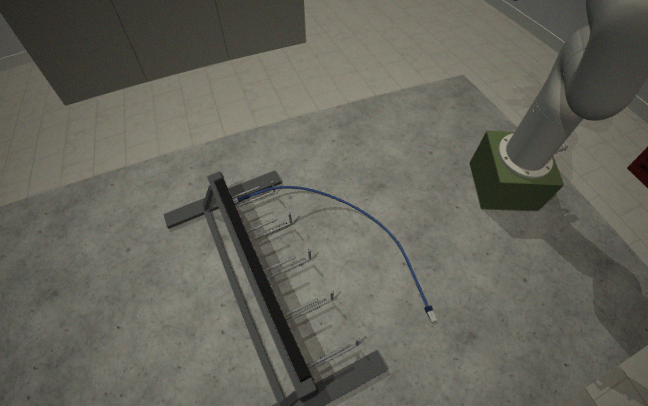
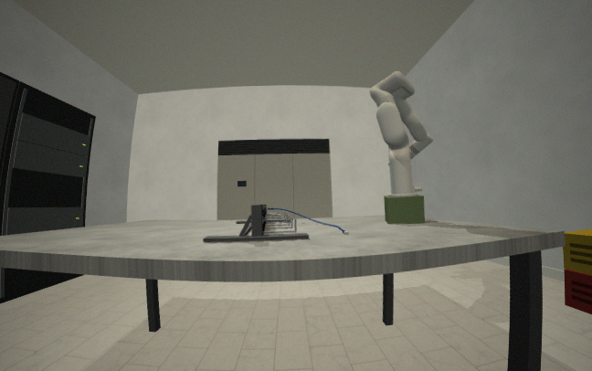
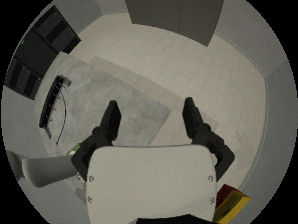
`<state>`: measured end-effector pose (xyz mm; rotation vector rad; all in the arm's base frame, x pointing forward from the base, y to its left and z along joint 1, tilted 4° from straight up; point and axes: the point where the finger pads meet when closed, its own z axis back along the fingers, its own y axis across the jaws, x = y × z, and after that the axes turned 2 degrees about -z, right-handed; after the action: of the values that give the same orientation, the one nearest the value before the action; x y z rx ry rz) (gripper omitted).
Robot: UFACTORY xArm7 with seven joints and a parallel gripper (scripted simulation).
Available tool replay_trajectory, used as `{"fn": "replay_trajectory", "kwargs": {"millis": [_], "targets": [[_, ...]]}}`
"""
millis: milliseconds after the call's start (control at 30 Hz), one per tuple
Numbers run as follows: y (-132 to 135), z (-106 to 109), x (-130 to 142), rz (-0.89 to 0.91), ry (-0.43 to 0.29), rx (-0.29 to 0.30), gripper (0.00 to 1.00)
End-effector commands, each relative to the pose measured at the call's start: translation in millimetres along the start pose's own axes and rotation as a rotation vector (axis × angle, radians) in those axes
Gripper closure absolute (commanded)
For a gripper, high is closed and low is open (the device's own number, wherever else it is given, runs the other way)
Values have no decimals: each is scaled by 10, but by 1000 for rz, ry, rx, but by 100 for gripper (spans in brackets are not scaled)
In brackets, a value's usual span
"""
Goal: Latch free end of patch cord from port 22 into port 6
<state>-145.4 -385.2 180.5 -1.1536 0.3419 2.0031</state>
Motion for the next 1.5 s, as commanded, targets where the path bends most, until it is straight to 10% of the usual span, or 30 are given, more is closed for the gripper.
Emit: {"fn": "replay_trajectory", "kwargs": {"millis": [0,467,1467], "targets": [[-192,-377,-29,20,-75,-89,0],[-999,-1269,17,128,-315,-325,0],[-1584,-1706,112,236,-472,-449,0]]}}
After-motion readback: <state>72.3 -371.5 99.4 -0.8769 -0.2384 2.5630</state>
